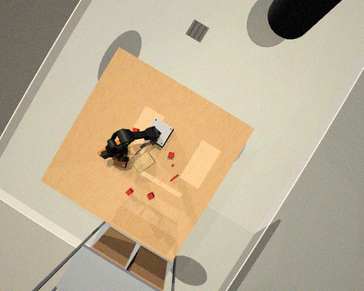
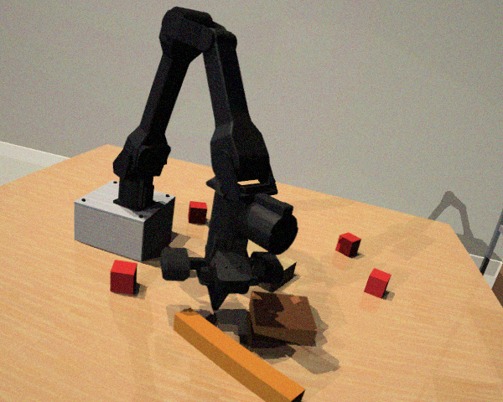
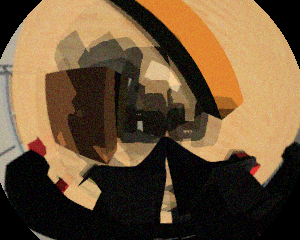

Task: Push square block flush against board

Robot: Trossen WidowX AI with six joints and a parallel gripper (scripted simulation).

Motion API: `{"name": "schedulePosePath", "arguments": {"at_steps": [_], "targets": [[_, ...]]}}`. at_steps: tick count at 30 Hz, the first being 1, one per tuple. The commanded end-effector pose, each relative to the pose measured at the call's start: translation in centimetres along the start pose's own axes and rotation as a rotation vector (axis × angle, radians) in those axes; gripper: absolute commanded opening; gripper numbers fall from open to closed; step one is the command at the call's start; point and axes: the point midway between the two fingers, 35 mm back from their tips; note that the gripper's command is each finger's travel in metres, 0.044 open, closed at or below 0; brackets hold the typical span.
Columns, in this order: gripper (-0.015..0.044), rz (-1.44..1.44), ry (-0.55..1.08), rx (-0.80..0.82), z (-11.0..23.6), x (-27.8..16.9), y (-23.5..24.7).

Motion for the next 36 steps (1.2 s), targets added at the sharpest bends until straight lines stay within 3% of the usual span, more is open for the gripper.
{"name": "schedulePosePath", "arguments": {"at_steps": [1,36], "targets": [[0.0000,0.001,-0.004,0.004,0.1,0.9,0.2],[0.0000,0.001,-0.007,0.005,0.2,4.9,0.7]]}}
Point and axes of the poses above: the point midway between the two fingers, 35 mm back from their tips, its own z axis back along the fingers, its own y axis across the jaws, x = y × z, and after that the axes turned 5 degrees about -z, right-handed
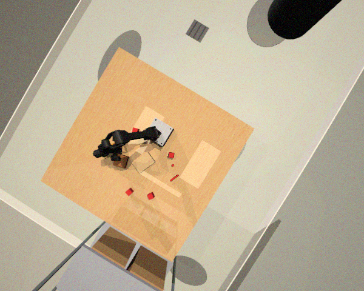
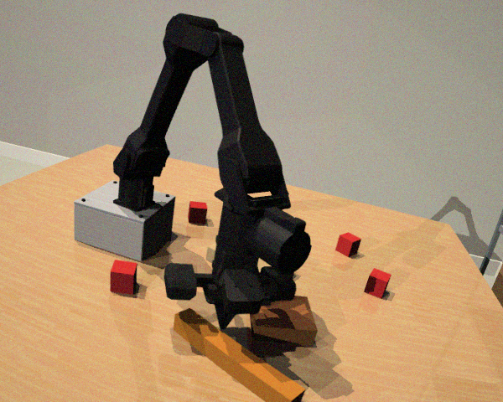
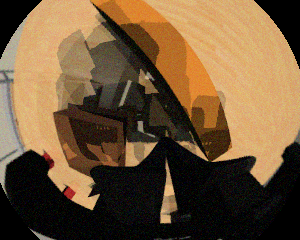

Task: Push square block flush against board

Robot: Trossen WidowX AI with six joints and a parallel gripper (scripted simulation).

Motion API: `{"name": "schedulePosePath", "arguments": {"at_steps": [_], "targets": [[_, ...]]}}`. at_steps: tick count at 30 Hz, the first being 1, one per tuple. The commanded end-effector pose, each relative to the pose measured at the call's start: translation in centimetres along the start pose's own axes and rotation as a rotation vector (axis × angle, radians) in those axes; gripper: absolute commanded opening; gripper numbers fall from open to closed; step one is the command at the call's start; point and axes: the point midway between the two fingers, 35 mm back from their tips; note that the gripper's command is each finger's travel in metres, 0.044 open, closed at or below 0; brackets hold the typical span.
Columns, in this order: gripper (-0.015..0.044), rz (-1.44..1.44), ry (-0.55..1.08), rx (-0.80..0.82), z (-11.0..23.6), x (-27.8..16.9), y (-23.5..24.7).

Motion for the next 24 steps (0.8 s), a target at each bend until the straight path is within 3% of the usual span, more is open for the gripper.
{"name": "schedulePosePath", "arguments": {"at_steps": [1,24], "targets": [[0.0000,0.003,0.001,0.002,0.1,-0.2,0.0],[0.0000,0.003,0.004,0.001,-0.1,-4.0,-0.3]]}}
Point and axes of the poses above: the point midway between the two fingers, 35 mm back from their tips, its own z axis back along the fingers, its own y axis across the jaws, x = y × z, and after that the axes turned 5 degrees about -z, right-handed
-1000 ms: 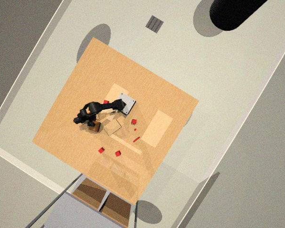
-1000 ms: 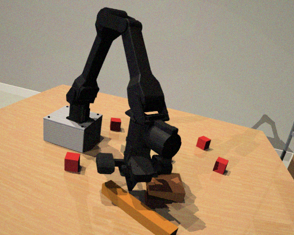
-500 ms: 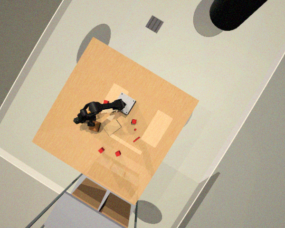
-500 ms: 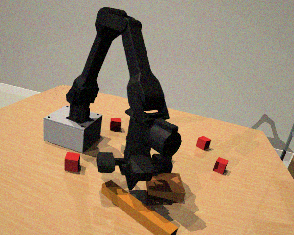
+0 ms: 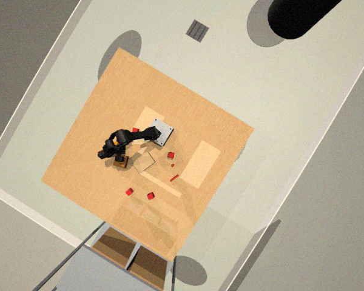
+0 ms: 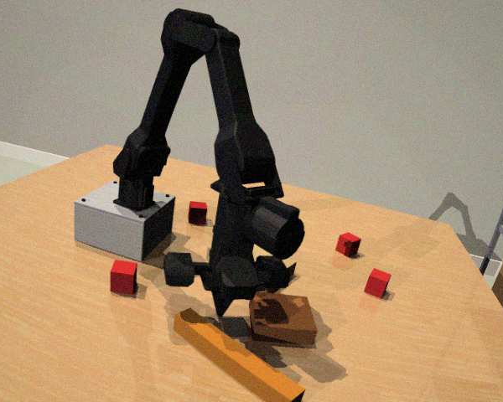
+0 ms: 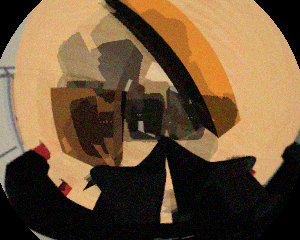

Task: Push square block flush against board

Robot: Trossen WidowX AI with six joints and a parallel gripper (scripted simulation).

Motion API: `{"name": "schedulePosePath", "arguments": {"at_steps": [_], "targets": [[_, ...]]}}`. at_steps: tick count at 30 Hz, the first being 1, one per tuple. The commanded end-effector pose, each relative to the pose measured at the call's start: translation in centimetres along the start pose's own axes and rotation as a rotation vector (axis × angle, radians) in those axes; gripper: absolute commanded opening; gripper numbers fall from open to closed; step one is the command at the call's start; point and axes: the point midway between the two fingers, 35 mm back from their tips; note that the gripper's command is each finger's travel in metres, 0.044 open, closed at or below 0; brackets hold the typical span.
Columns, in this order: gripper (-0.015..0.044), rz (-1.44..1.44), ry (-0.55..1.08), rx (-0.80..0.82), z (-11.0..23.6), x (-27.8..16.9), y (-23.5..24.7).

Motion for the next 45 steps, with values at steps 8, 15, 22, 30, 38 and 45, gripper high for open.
{"name": "schedulePosePath", "arguments": {"at_steps": [8,15,22,30,38,45], "targets": [[0.0000,-0.001,0.006,-0.002,-0.2,-1.8,-0.3],[0.0000,-0.001,0.006,-0.002,5.3,-1.2,-0.1],[0.0000,0.049,-0.006,0.004,5.0,-0.5,0.6],[0.0000,0.322,-0.006,0.006,5.6,1.6,4.0],[0.0000,0.596,-0.006,0.007,6.0,3.3,7.6],[0.0000,0.806,-0.015,0.009,6.0,4.5,10.7]]}}
Point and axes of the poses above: the point midway between the two fingers, 35 mm back from their tips, its own z axis back along the fingers, its own y axis across the jaws, x = y × z, and after that the axes turned 5 degrees about -z, right-handed
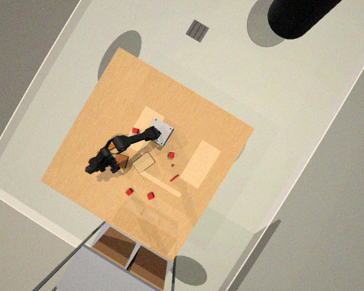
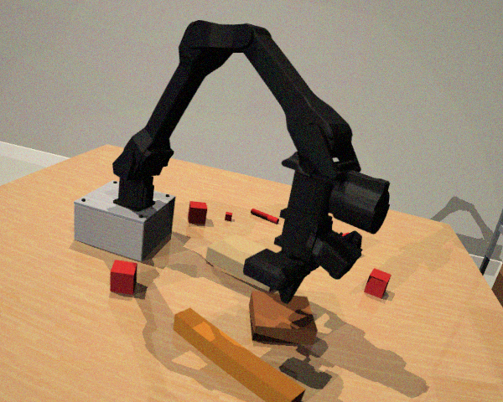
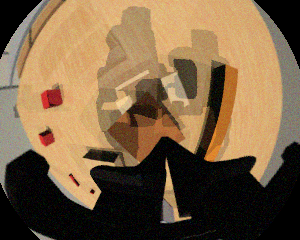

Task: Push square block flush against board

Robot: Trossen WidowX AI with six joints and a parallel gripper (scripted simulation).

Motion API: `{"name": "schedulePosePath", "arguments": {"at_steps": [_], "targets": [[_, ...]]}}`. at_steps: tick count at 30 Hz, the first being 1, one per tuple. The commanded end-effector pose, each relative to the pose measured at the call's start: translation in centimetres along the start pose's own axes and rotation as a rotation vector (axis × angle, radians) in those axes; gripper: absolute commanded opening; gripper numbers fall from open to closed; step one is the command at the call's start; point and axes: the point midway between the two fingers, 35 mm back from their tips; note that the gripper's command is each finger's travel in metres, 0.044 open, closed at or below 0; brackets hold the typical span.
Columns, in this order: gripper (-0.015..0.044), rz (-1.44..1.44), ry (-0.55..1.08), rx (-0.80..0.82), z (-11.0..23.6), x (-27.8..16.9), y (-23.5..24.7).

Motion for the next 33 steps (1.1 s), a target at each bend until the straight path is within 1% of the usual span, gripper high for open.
{"name": "schedulePosePath", "arguments": {"at_steps": [1,17,24,26,28,29,33], "targets": [[0.0000,0.144,-0.005,-0.001,0.0,1.9,1.2],[0.0000,0.651,0.003,0.005,-0.4,6.5,5.3],[0.0000,0.671,0.003,0.006,-0.4,6.6,5.5],[0.0000,0.671,0.003,0.006,-1.6,6.7,5.5],[0.0000,0.671,0.003,0.006,-4.7,6.7,5.5],[0.0000,0.671,0.004,0.006,-5.6,6.6,5.5],[0.0000,0.671,0.004,0.006,-5.9,6.6,5.5]]}}
Point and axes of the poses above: the point midway between the two fingers, 35 mm back from their tips, its own z axis back along the fingers, its own y axis across the jaws, x = y × z, and after that the axes turned 5 degrees about -z, right-handed
